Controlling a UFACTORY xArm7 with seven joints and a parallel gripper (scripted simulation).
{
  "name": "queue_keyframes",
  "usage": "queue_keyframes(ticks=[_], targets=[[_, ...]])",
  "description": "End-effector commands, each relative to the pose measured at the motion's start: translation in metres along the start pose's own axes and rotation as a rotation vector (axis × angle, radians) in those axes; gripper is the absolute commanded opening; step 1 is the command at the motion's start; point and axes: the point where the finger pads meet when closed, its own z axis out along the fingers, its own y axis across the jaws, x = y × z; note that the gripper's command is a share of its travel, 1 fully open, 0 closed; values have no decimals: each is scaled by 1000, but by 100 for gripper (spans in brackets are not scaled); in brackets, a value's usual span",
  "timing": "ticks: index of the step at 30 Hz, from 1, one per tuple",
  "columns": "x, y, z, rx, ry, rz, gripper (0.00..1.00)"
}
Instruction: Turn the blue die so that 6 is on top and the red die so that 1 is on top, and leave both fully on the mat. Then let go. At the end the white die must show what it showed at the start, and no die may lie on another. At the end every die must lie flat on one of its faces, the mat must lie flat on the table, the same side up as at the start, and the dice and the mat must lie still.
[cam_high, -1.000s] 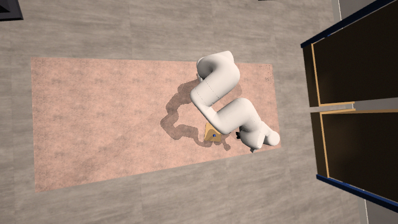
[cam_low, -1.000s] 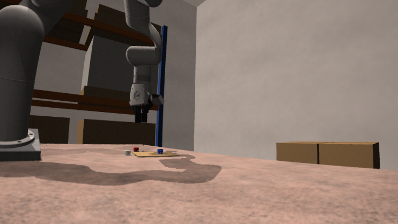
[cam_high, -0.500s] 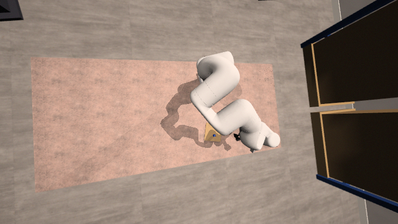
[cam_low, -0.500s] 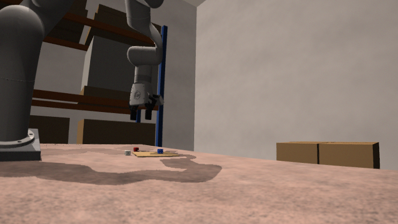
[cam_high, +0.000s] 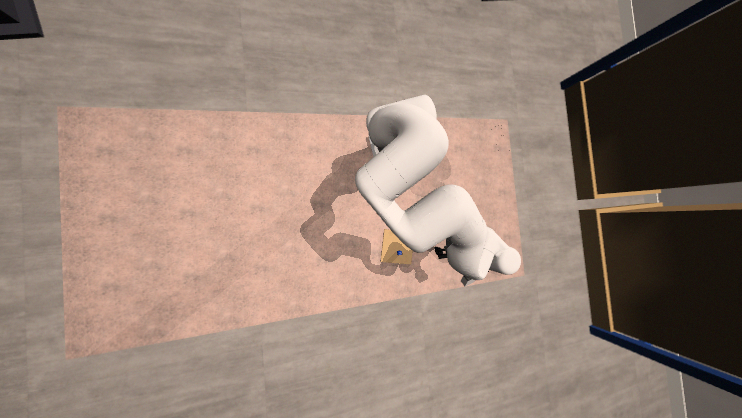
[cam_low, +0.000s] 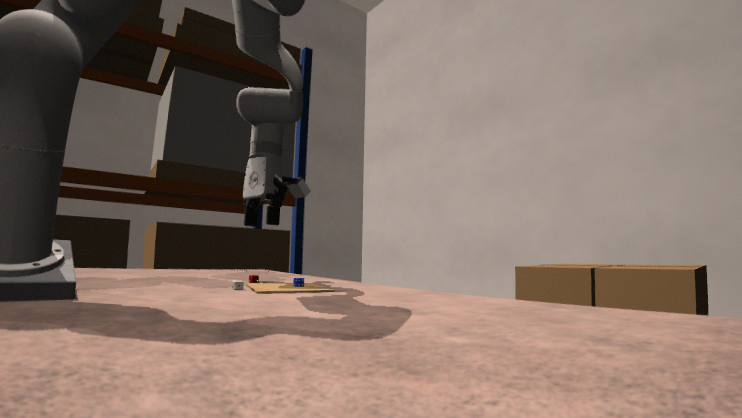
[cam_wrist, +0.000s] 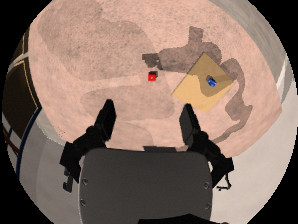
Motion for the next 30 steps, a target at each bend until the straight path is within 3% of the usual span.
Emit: queue_keyframes(ticks=[1, 26, 28, 30], targets=[[0, -1, 1, -1, 5, 152, 100], [-6, -2, 16, -2, 0, 923, 100], [-6, -2, 16, -2, 0, 923, 100], [-7, -2, 18, -2, 0, 1040, 100]])
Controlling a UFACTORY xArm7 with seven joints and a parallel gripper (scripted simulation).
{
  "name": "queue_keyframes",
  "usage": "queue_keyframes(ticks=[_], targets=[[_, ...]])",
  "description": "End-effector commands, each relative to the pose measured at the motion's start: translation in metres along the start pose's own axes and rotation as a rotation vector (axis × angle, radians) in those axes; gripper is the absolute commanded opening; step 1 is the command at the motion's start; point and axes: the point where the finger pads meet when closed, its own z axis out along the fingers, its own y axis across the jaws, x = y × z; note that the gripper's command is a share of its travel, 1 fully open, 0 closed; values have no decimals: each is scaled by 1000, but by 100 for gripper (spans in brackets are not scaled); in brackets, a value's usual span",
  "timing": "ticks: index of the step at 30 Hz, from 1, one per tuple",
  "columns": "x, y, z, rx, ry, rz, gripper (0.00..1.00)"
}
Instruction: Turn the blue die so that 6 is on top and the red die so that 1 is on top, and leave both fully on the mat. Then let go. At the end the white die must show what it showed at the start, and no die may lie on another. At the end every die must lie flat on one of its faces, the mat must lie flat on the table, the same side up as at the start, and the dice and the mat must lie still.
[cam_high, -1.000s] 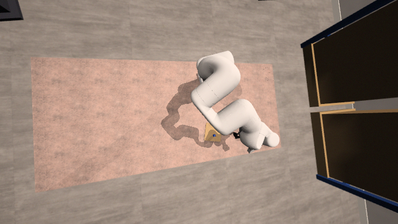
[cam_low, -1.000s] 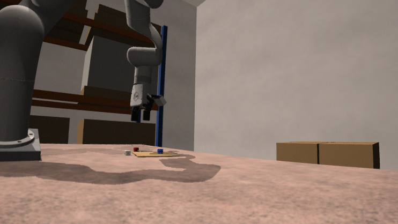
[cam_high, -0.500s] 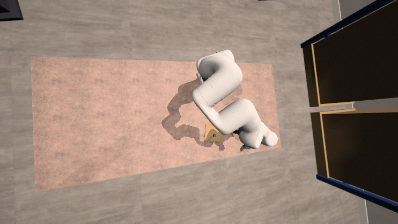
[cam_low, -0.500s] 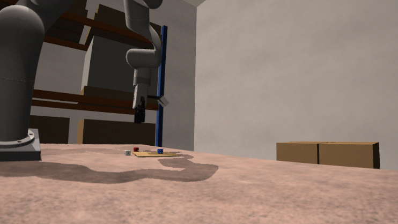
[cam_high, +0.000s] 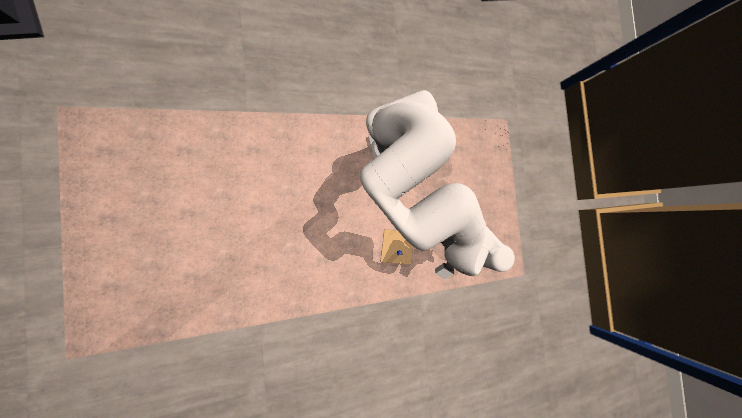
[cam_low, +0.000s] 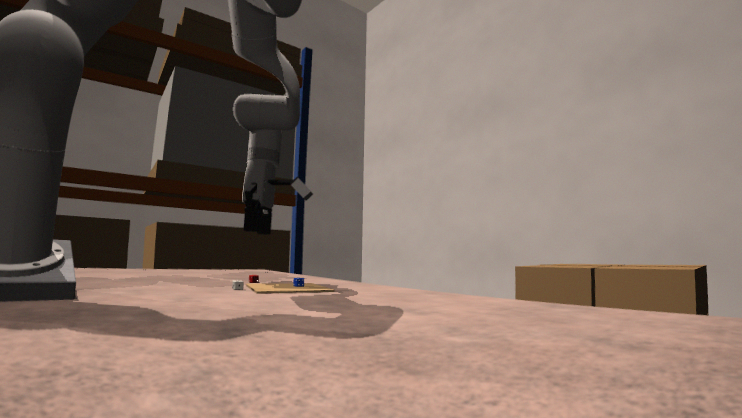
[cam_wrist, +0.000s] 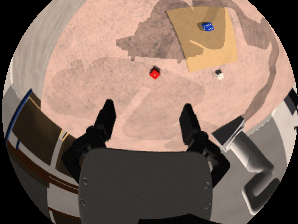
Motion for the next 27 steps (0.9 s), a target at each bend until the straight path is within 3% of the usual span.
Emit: queue_keyframes(ticks=[1, 27], targets=[[-1, -1, 1, 6, 11, 167, 100], [-2, 4, 13, 10, 9, 932, 100]])
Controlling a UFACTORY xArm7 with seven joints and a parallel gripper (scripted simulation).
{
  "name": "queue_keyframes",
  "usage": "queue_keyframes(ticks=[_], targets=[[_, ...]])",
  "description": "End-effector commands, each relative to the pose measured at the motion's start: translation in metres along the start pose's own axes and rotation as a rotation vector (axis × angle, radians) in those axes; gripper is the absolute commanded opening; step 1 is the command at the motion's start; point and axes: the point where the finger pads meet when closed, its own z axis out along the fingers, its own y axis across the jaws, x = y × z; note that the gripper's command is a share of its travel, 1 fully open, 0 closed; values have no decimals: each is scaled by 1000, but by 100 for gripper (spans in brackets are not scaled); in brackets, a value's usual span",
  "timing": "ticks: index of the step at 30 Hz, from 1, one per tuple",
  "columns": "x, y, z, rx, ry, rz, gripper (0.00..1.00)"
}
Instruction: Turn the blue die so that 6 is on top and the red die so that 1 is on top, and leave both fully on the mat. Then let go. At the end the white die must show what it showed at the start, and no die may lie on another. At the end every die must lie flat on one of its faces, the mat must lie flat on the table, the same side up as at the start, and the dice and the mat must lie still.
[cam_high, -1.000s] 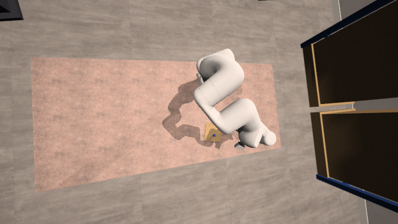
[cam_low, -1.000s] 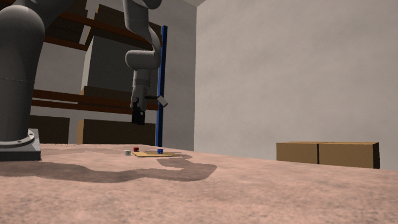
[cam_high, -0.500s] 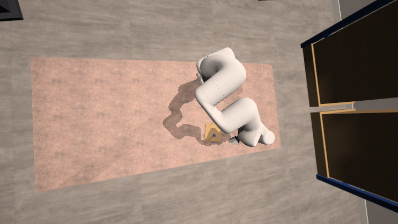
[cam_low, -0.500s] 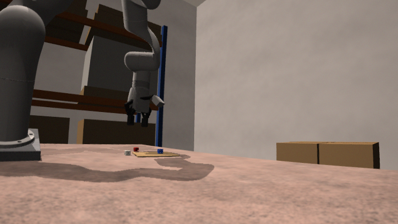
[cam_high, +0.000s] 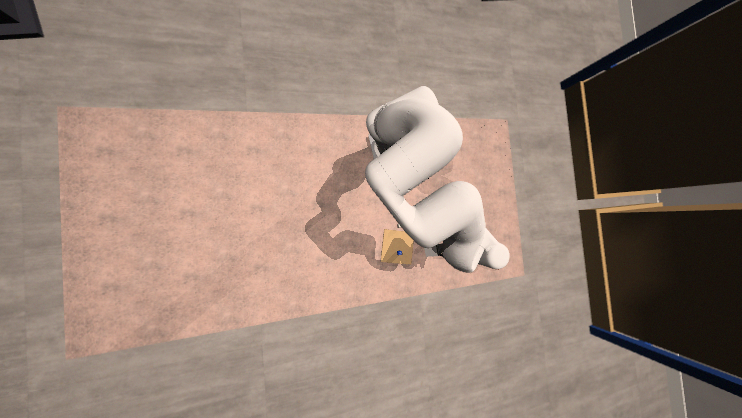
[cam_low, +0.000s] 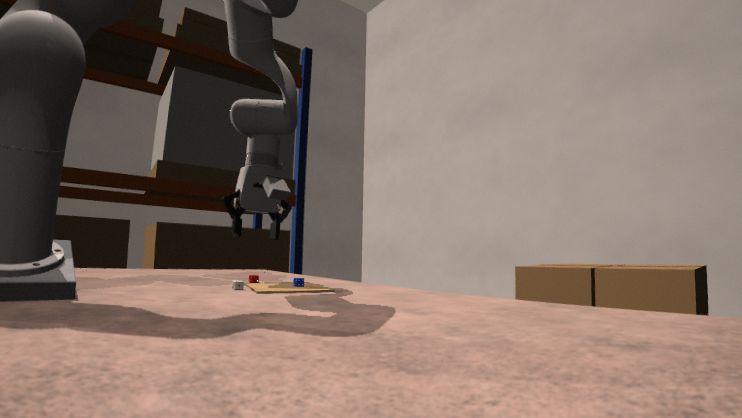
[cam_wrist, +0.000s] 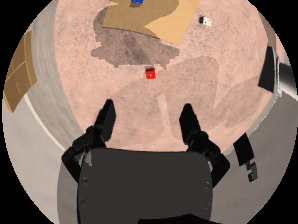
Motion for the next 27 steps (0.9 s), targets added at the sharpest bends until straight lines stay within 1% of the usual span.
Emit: queue_keyframes(ticks=[1, 3, 5, 6, 7, 12, 13, 14, 15, 20, 23, 25, 27], targets=[[0, 0, 1, 14, 4, 173, 100], [0, 0, 1, 14, 3, 233, 100], [0, 0, 1, 14, 3, 233, 100], [0, 0, 2, 14, 3, 273, 100], [0, 0, 3, 15, 2, 349, 100], [1, 1, 5, 16, 1, 493, 100], [1, 1, 5, 16, 1, 496, 100], [1, 1, 6, 17, 0, 556, 100], [1, 1, 6, 17, 0, 565, 100], [2, 1, 8, 18, -3, 740, 100], [2, 1, 8, 18, -3, 753, 100], [3, 2, 9, 19, -5, 860, 100], [3, 2, 10, 19, -5, 908, 100]])
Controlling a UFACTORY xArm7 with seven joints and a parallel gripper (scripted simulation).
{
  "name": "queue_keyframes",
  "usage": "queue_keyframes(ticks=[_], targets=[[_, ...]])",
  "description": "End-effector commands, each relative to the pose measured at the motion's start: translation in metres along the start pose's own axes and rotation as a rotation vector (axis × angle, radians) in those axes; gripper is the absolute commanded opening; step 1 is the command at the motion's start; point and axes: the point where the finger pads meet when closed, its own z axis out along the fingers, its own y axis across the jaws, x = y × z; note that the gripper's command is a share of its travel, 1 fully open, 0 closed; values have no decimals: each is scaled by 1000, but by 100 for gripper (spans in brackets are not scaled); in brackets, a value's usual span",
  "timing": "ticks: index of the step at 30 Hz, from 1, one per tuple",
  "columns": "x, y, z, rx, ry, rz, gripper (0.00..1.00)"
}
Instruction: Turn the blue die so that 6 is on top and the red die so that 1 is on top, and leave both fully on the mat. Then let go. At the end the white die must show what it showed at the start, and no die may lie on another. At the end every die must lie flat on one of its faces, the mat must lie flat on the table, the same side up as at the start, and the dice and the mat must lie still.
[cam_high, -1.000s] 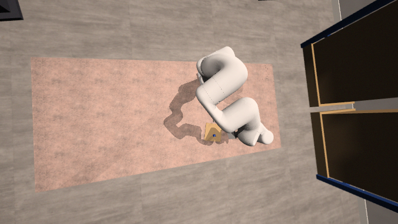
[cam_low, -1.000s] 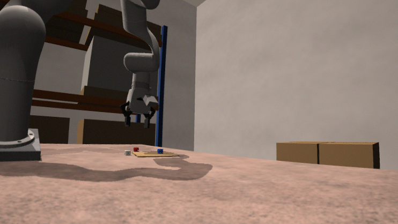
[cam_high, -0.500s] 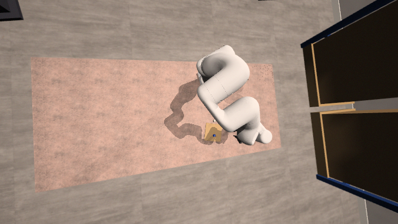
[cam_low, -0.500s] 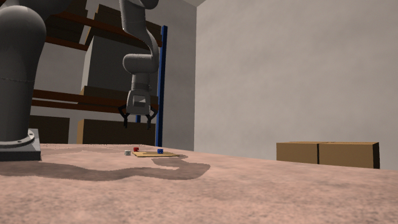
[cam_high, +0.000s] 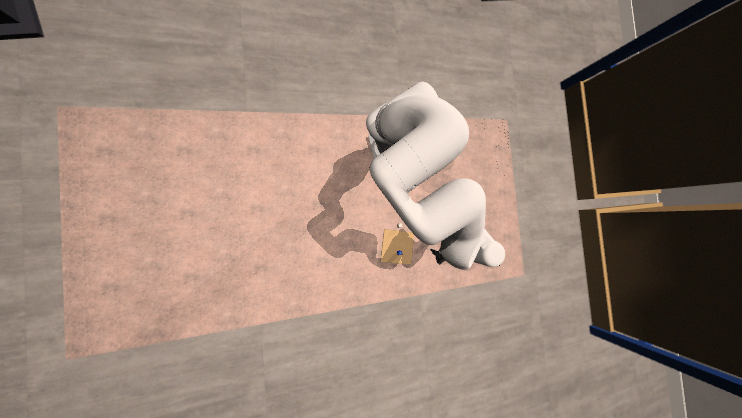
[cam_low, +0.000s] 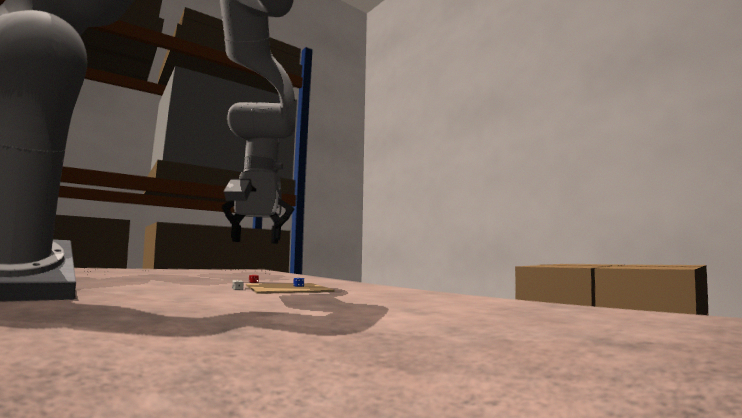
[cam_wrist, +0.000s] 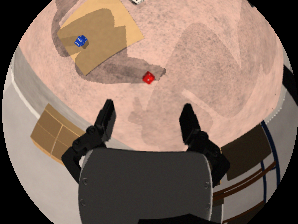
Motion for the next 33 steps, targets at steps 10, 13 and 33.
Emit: queue_keyframes(ticks=[10, 13, 33], targets=[[1, -1, 2, 11, -11, 386, 100], [1, -1, 3, 11, -12, 396, 100], [1, -1, 3, 11, -12, 416, 31]])
